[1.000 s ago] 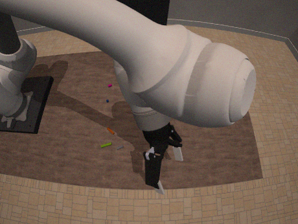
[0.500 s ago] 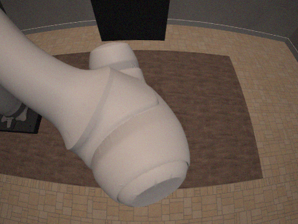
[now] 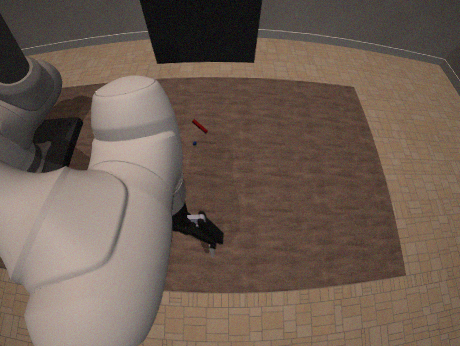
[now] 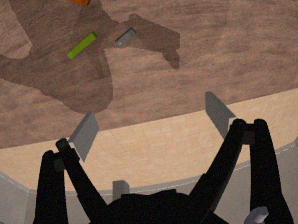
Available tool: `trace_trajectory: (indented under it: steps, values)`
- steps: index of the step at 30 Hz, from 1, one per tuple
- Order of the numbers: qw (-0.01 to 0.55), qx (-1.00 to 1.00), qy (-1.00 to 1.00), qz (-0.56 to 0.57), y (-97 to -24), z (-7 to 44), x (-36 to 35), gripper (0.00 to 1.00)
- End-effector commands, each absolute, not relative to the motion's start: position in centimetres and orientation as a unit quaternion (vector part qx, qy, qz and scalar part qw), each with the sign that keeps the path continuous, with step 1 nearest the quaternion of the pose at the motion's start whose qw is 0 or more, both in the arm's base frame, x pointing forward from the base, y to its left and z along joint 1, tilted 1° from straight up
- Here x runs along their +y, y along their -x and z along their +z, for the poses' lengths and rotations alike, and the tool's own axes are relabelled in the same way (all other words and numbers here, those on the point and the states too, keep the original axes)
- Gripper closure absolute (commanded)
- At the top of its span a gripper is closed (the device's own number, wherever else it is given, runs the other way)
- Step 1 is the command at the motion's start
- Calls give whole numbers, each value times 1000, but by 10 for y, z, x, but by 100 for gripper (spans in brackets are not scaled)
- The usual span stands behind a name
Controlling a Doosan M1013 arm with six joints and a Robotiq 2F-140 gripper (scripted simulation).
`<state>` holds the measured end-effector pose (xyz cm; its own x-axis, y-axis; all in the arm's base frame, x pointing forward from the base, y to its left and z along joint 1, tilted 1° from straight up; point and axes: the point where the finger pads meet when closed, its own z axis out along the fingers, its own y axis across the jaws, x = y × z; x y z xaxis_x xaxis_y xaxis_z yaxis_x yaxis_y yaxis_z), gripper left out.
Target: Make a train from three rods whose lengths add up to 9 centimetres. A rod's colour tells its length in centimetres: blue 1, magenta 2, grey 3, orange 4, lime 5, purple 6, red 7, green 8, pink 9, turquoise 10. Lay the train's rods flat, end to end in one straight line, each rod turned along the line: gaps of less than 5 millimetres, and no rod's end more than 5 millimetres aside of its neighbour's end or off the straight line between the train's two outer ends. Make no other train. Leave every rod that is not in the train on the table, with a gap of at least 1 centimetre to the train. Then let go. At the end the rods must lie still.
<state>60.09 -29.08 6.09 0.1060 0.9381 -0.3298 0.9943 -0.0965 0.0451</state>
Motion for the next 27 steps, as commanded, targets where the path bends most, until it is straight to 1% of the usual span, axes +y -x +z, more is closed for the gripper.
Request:
trace_trajectory:
  steps: [1,10,12,17,27]
  values:
    - [108,604,-785,-83,-581,57,-276,0]
    - [53,465,-883,-33,-544,51,-238,0]
    - [53,465,-883,-33,-544,51,-238,0]
    - [15,368,-930,-5,-526,50,-213,0]
    - [7,348,-937,0,-523,51,-207,0]
